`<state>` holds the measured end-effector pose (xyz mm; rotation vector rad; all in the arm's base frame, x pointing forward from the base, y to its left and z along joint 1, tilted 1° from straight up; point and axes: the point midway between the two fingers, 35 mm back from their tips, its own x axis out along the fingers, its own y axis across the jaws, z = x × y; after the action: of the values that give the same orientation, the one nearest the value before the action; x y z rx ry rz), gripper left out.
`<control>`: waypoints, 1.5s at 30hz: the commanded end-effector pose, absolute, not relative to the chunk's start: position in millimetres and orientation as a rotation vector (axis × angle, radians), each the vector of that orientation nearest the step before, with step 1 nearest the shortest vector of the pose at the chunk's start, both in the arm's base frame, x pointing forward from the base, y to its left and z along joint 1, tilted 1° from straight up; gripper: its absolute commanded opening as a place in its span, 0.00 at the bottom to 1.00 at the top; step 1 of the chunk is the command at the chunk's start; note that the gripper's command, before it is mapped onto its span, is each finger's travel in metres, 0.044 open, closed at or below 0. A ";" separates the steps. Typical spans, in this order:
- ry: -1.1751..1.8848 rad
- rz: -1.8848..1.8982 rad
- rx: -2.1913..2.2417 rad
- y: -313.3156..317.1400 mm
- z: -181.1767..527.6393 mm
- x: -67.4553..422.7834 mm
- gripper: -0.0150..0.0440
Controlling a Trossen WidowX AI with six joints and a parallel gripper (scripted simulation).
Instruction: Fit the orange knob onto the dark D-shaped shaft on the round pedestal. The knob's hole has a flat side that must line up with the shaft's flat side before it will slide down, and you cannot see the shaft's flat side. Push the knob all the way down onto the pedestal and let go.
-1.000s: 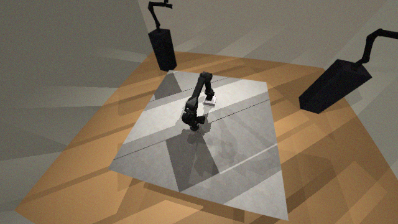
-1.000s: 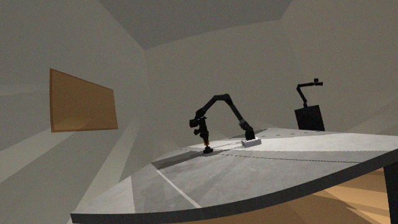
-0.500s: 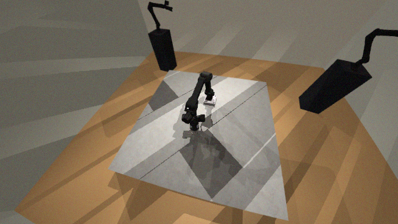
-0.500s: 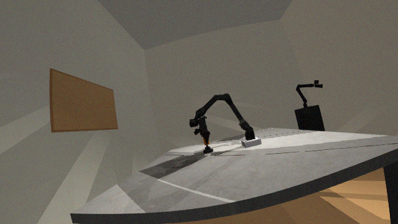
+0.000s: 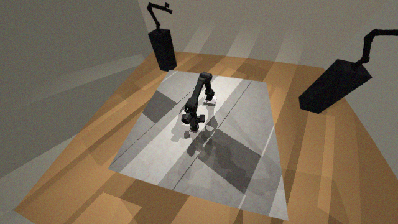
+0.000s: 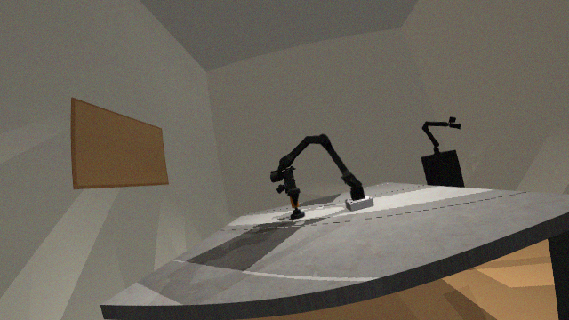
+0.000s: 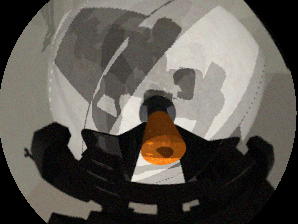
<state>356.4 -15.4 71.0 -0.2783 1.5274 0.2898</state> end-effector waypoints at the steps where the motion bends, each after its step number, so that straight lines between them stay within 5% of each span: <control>1: 1.523 0.291 -0.286 -15.8 70.7 357.5 0.25; 45: 1.494 0.452 -0.451 -15.8 69.8 356.2 0.25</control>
<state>354.5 -15.3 70.6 -0.4431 1.5007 0.4517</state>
